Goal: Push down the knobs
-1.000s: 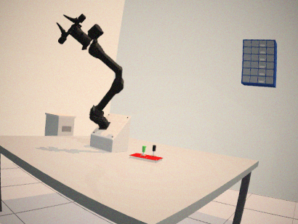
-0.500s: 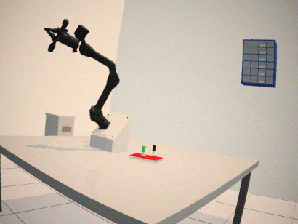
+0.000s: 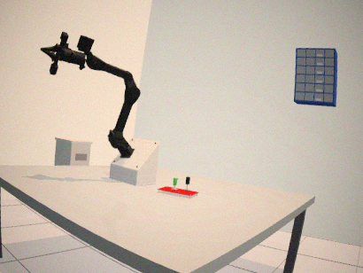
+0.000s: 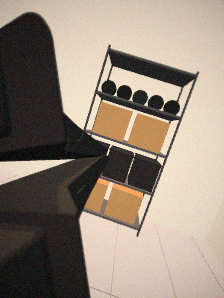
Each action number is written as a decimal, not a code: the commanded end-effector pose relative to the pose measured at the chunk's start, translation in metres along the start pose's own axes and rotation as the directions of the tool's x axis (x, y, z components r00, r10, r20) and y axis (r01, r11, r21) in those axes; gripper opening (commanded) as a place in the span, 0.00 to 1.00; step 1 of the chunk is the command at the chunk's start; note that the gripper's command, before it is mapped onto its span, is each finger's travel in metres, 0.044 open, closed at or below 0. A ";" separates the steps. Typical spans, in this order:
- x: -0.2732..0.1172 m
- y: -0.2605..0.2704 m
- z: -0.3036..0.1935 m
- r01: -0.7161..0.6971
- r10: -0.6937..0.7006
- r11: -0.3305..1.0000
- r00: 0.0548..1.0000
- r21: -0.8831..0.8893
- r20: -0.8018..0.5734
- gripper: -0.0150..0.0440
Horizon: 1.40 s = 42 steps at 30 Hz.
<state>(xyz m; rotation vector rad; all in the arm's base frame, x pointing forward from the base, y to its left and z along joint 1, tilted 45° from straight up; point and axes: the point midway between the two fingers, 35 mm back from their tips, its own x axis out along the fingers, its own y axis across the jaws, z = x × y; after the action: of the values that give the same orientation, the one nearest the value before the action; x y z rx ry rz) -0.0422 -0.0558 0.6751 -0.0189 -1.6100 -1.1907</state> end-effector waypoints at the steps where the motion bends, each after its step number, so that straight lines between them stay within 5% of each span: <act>1: 0.011 -0.022 -0.005 0.054 -0.054 0.999 0.998 0.001 -0.031 0.25; 23: 0.039 -0.116 -0.061 0.268 -0.273 0.962 0.933 -0.056 -0.232 0.25; 42: 0.032 -0.189 -0.152 0.374 -0.441 0.897 0.774 -0.234 -0.454 0.25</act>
<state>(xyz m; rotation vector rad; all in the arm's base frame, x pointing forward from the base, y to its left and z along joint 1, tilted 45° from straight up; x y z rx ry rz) -0.0566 -0.2560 0.5714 0.5167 -1.1551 -1.4634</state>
